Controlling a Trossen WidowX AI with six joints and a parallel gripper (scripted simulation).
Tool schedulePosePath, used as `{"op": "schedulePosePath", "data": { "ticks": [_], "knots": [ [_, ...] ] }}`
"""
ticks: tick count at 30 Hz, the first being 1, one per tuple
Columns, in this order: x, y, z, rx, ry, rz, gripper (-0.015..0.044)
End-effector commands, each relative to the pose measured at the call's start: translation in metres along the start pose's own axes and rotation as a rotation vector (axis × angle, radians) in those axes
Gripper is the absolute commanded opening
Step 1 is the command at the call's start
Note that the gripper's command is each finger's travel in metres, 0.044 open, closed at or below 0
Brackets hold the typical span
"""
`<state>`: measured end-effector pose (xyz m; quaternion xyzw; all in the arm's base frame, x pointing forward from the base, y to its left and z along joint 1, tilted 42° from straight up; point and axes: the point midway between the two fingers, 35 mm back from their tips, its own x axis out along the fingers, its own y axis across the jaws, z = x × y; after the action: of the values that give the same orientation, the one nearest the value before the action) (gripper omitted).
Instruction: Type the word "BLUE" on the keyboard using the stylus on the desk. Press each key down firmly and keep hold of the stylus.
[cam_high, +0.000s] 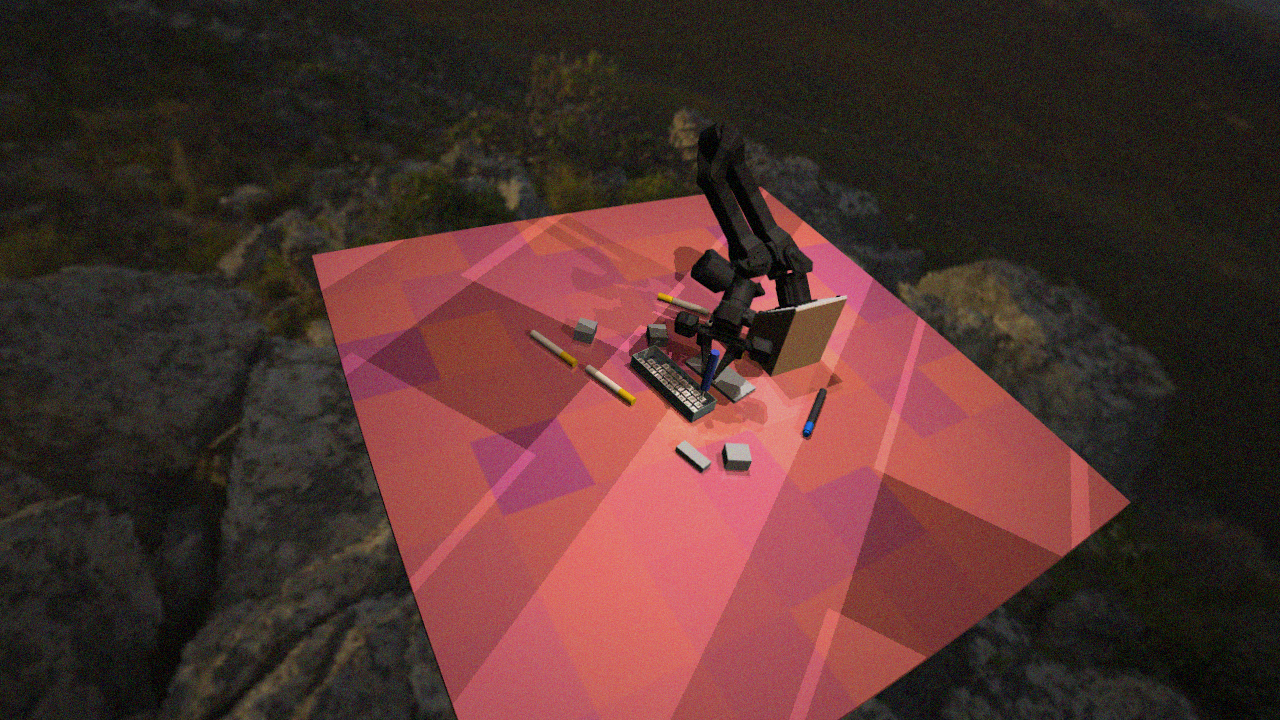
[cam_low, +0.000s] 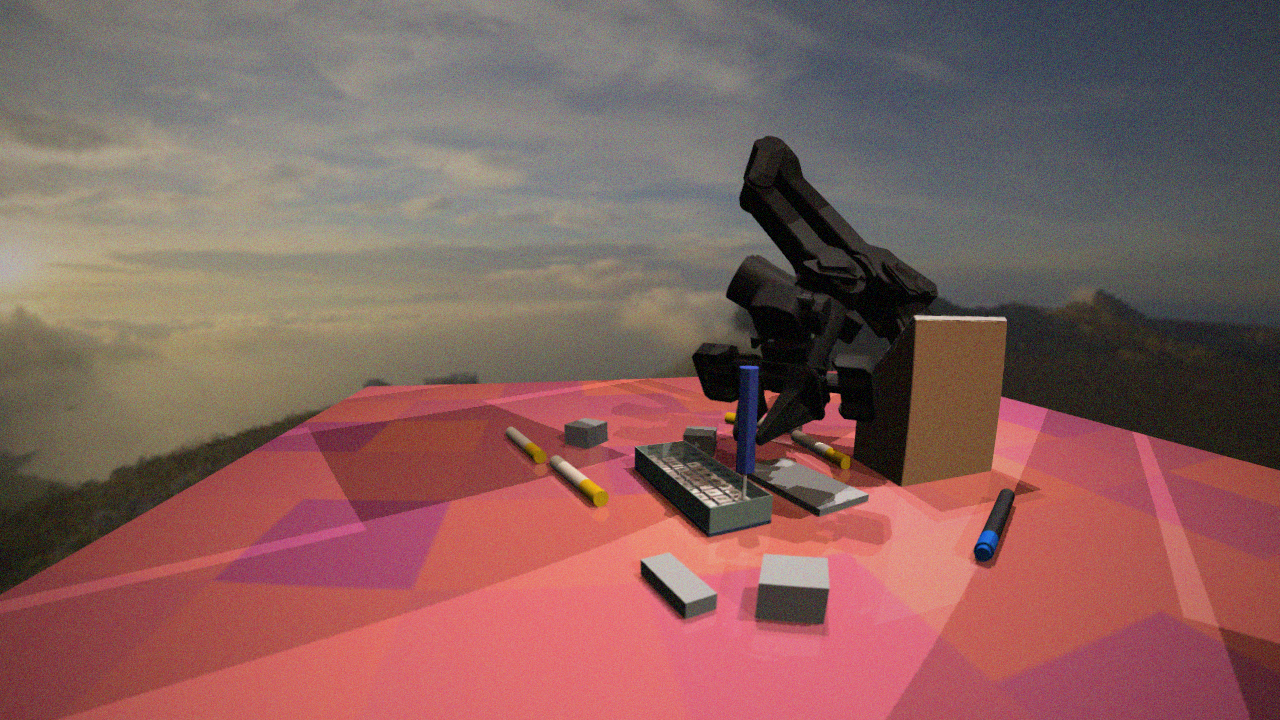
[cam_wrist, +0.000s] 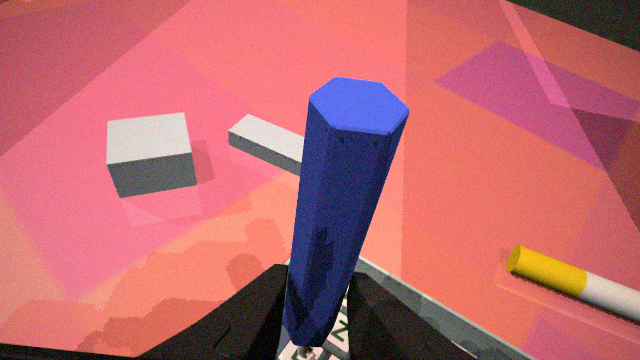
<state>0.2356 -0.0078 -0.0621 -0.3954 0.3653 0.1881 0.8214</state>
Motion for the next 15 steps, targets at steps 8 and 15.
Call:
{"op": "schedulePosePath", "data": {
  "ticks": [8,15],
  "knots": [
    [0.0011,0.0001,-0.0029,-0.002,0.001,0.001,0.0081],
    [0.0004,0.0000,-0.0014,-0.002,0.001,0.001,0.0081]
  ]
}}
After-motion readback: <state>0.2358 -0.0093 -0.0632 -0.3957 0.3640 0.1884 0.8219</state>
